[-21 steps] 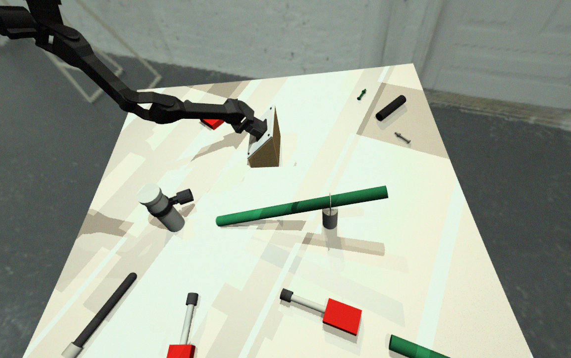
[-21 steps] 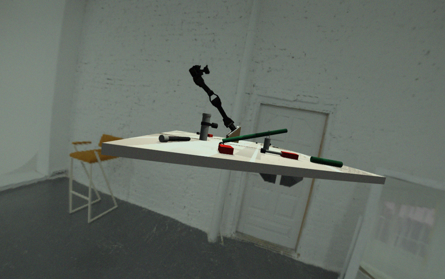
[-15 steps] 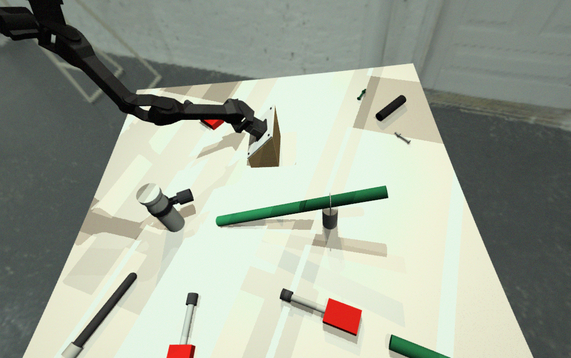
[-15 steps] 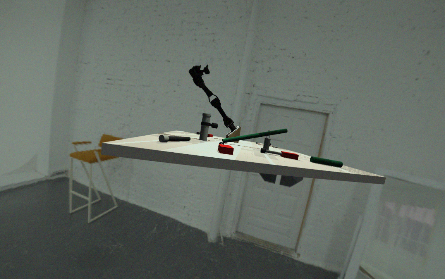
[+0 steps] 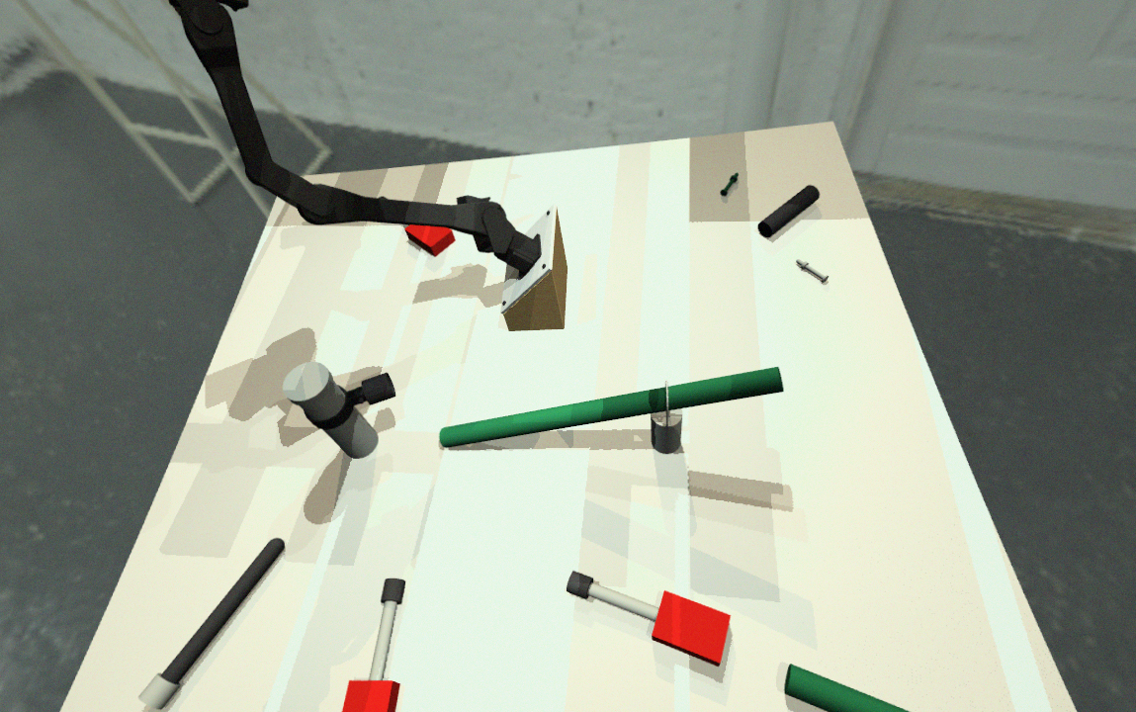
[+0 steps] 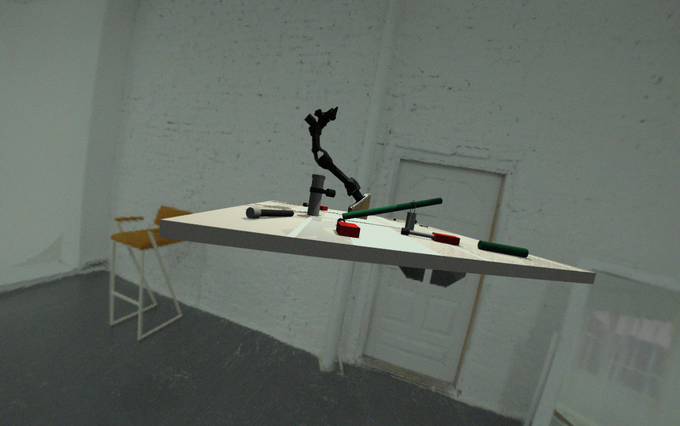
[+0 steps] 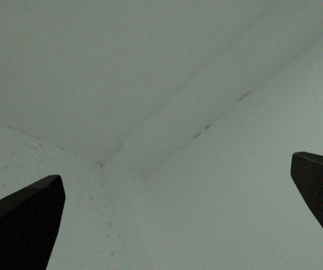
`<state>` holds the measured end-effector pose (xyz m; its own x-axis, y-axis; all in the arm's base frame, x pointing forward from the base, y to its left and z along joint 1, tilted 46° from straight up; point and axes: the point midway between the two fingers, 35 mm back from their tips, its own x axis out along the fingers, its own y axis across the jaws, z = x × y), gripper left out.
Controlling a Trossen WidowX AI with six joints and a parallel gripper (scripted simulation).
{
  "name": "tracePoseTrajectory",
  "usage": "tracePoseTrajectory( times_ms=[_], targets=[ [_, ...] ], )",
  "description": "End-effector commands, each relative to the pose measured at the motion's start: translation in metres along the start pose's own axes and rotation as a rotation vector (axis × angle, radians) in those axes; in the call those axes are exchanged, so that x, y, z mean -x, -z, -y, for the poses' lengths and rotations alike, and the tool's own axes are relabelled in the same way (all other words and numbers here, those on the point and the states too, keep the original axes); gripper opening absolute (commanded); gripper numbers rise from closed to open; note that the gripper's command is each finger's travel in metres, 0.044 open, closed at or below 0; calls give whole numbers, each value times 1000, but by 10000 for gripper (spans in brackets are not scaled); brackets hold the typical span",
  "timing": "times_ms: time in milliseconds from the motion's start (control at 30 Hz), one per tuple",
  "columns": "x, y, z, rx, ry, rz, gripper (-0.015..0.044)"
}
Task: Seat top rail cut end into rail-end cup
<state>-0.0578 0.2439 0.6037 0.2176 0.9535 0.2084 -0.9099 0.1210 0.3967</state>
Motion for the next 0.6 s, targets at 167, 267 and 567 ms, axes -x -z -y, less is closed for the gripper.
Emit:
tracePoseTrajectory(
  times_ms=[167, 267, 567],
  targets=[
    [-60, 64, 76, 197, 351, -69, 440],
    [-74, 81, 113, 251, 481, -101, 440],
    [-88, 119, 221, 401, 810, -230, 440]
  ],
)
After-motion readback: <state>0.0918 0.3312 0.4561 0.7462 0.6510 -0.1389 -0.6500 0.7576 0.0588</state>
